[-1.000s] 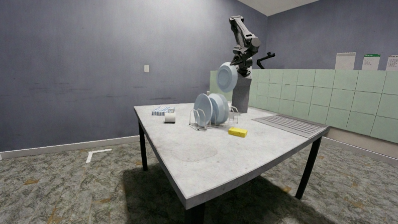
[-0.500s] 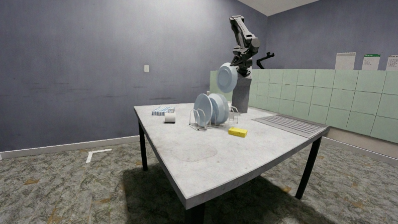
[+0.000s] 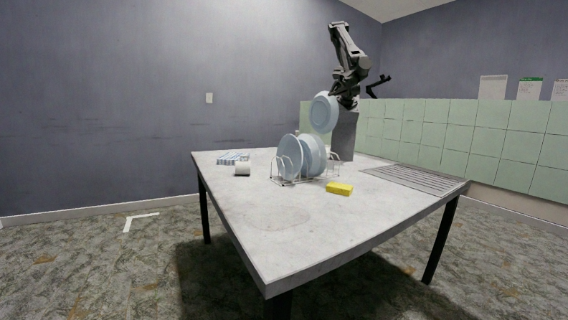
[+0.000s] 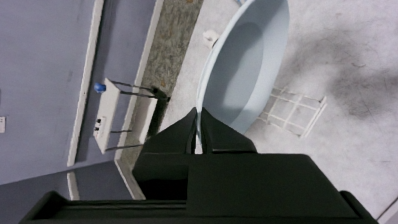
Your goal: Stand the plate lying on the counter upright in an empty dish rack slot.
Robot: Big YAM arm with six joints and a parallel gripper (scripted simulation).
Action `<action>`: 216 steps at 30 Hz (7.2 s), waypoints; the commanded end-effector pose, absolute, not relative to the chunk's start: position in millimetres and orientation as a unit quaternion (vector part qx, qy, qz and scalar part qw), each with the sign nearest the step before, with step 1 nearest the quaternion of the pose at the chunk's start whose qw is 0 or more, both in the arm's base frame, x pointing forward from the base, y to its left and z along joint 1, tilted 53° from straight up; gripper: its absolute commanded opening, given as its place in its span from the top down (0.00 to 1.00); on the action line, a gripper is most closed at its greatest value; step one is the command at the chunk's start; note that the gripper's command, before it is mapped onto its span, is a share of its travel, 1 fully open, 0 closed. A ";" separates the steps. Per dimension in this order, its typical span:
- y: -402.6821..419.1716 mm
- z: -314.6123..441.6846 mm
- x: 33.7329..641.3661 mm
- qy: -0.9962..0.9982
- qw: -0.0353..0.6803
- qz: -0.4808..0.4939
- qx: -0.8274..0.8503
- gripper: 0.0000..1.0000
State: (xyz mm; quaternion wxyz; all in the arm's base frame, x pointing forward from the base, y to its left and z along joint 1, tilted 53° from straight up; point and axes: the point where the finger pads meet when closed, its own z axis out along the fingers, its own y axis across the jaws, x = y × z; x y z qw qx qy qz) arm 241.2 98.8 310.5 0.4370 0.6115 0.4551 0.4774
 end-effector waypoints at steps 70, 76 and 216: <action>122.3 285.8 278.6 0.444 0.451 0.471 0.614 1.00; 119.5 294.1 276.6 0.434 0.447 0.483 0.615 1.00; 170.3 241.0 331.0 0.434 0.448 0.483 0.614 1.00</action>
